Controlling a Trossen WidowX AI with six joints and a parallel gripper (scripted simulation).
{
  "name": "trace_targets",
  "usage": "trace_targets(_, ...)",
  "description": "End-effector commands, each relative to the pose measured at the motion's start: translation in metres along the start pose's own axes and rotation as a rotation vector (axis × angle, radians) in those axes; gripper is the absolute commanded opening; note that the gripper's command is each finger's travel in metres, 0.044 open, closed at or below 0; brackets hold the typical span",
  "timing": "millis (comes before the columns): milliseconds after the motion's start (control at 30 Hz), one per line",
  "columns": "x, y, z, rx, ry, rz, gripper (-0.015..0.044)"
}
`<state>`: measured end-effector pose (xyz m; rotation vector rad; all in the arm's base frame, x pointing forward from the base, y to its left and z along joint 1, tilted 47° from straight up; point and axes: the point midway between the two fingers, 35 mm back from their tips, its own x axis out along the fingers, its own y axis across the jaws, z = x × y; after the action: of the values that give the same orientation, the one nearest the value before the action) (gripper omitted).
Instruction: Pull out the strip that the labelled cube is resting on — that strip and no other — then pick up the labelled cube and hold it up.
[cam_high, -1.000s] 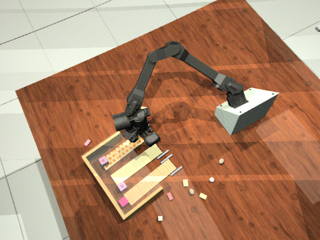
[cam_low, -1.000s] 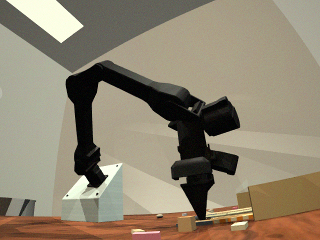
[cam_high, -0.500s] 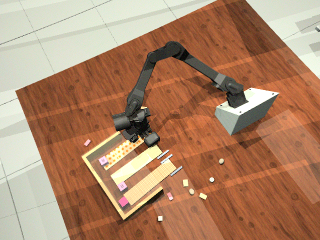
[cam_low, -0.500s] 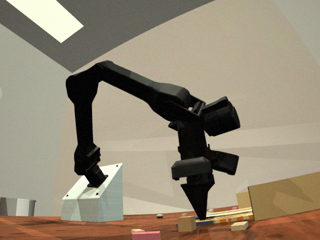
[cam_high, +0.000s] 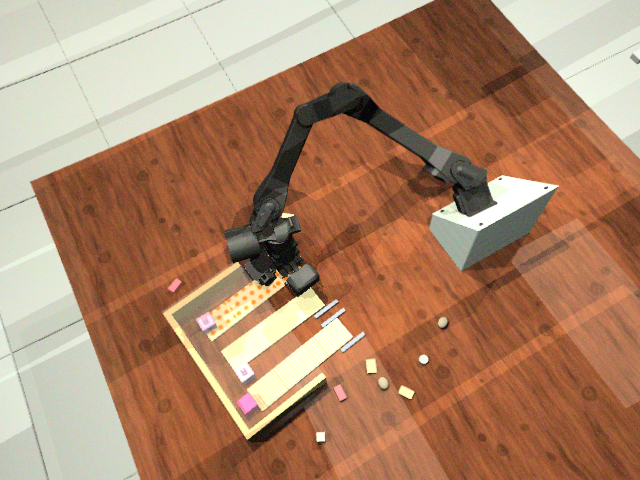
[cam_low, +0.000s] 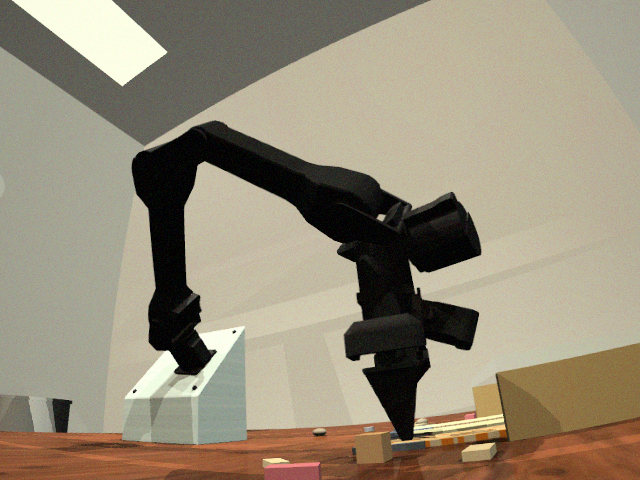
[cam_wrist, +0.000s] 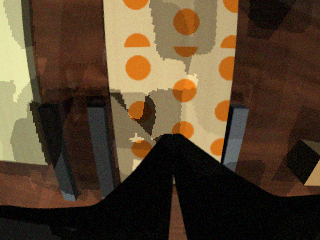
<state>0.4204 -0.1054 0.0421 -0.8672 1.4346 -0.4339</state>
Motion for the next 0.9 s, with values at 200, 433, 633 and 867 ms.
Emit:
trace_targets(200, 0.005, -0.001, 0.001, 0.0, 0.004, 0.005, 0.0)
trace_targets(433, 0.005, -0.001, -0.008, -0.001, 0.004, 0.005, 0.0)
trace_targets(633, 0.005, 0.0, -0.017, -0.001, 0.005, 0.005, 0.0)
trace_targets(867, 0.005, 0.0, -0.028, -0.001, 0.005, 0.005, 0.0)
